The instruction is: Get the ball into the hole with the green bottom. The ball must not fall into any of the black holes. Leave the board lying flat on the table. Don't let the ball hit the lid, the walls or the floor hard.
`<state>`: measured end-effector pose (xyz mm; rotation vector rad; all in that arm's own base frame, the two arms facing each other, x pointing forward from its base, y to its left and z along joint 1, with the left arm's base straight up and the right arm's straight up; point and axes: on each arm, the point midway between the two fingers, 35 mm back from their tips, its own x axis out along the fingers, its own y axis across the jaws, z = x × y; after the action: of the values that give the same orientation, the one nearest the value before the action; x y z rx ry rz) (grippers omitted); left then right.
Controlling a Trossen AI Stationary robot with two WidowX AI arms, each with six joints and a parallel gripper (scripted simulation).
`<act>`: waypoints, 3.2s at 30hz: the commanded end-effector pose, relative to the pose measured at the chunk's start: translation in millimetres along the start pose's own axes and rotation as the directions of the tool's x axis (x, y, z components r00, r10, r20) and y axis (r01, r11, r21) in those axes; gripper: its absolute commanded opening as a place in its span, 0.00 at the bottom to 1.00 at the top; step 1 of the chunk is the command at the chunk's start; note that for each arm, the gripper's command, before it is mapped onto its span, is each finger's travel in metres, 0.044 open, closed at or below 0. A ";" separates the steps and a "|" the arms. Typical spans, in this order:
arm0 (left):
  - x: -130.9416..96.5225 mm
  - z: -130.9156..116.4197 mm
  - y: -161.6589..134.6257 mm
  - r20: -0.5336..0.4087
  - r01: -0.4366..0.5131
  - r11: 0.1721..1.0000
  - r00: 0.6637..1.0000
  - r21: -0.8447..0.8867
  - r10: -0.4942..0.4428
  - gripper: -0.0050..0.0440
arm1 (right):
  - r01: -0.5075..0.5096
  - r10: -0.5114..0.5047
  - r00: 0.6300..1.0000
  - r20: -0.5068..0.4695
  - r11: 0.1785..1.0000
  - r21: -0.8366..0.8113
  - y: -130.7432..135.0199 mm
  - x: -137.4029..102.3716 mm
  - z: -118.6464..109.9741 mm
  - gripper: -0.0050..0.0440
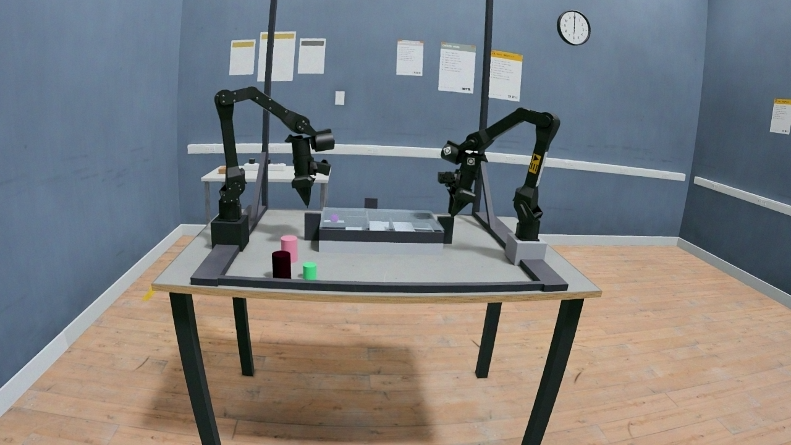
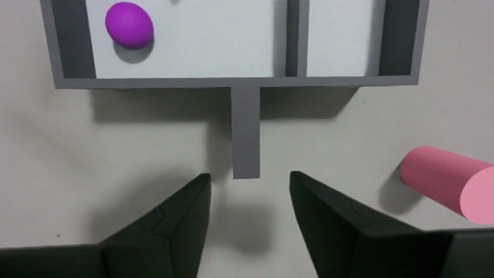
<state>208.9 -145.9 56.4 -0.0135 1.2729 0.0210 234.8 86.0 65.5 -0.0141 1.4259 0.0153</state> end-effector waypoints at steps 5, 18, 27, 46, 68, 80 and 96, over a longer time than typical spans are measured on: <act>12.1 2.7 -0.1 0.008 0.008 1.000 1.000 -0.001 -0.008 0.47 | -0.010 0.010 1.000 0.018 1.000 -0.002 2.2 -4.8 5.0 0.47; 23.0 3.6 -0.2 0.013 0.009 1.000 1.000 -0.001 -0.009 0.47 | -0.010 0.010 1.000 0.018 1.000 -0.002 2.2 -4.8 5.0 0.47; 19.8 7.9 -3.4 0.026 0.020 1.000 0.999 -0.004 -0.020 0.47 | -0.007 0.007 1.000 0.013 1.000 0.001 0.3 11.3 3.7 0.47; 19.9 7.8 -3.3 0.025 0.019 1.000 1.000 -0.003 -0.019 0.47 | -0.008 0.008 1.000 0.015 1.000 0.000 0.6 45.2 4.3 0.47; 16.3 7.7 -5.0 0.028 0.025 1.000 0.999 -0.004 -0.024 0.47 | -0.007 0.007 1.000 0.014 1.000 0.001 0.2 47.8 3.5 0.47; 15.4 8.8 -5.8 0.031 0.027 1.000 0.999 -0.006 -0.027 0.47 | -0.007 0.007 1.000 0.014 1.000 0.001 0.2 47.8 3.4 0.47; 14.2 10.2 -7.0 0.035 0.031 1.000 0.999 -0.007 -0.030 0.47 | -0.007 0.007 1.000 0.014 1.000 0.000 0.3 47.8 3.4 0.47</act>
<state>216.5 -145.4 33.3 -0.0126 1.2735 0.0203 242.8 86.4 16.7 -0.0148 1.4211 0.0170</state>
